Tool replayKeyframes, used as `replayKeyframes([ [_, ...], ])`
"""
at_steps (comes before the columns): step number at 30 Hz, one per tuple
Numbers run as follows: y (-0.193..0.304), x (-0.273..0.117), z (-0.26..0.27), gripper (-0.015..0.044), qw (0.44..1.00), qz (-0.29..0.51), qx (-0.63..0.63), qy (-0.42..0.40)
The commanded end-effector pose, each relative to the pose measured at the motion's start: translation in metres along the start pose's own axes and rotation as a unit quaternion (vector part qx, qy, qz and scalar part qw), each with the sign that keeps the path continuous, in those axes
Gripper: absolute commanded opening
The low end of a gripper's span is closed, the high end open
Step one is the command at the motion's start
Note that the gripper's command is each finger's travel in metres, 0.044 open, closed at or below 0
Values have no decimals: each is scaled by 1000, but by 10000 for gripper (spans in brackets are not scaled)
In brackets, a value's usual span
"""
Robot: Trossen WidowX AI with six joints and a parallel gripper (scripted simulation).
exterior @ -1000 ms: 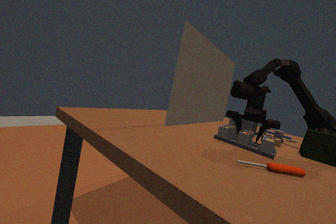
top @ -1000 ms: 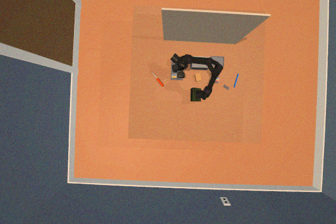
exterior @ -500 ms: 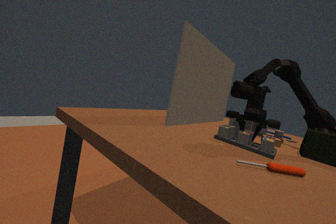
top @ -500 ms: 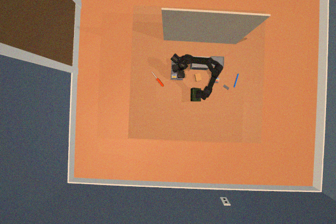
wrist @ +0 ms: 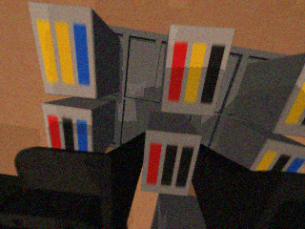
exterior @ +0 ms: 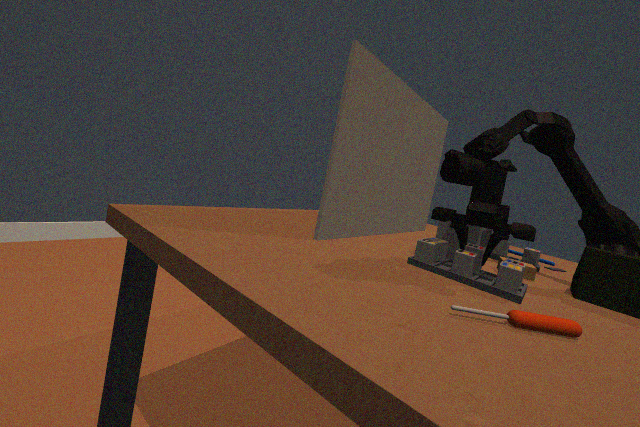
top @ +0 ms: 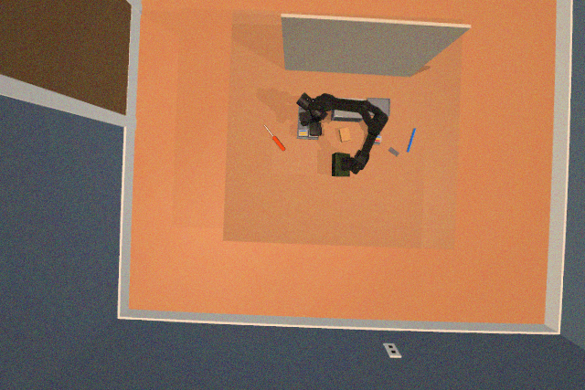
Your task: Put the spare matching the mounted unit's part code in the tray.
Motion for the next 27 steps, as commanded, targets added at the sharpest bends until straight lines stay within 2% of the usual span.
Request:
replayKeyframes([
  [1, -1, -26, -3, 0, 1000, -4, 2, 7],
  [7, 0, -65, 0, 0, 1000, -4, 1, 7],
  [16, 0, -69, 0, 0, 1000, -2, -1, 8],
  [27, 4, -121, 3, 0, 1000, -4, 0, 7],
])
Point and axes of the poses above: the point midway between the two fingers, 35 mm back from their tips, its own x axis out along the fingers, its own z axis across the jaws, y = z × x, the point moved 3 cm from there along -x, back along the fingers, and after that the axes turned 14 degrees about -x, right-handed, at the moved point
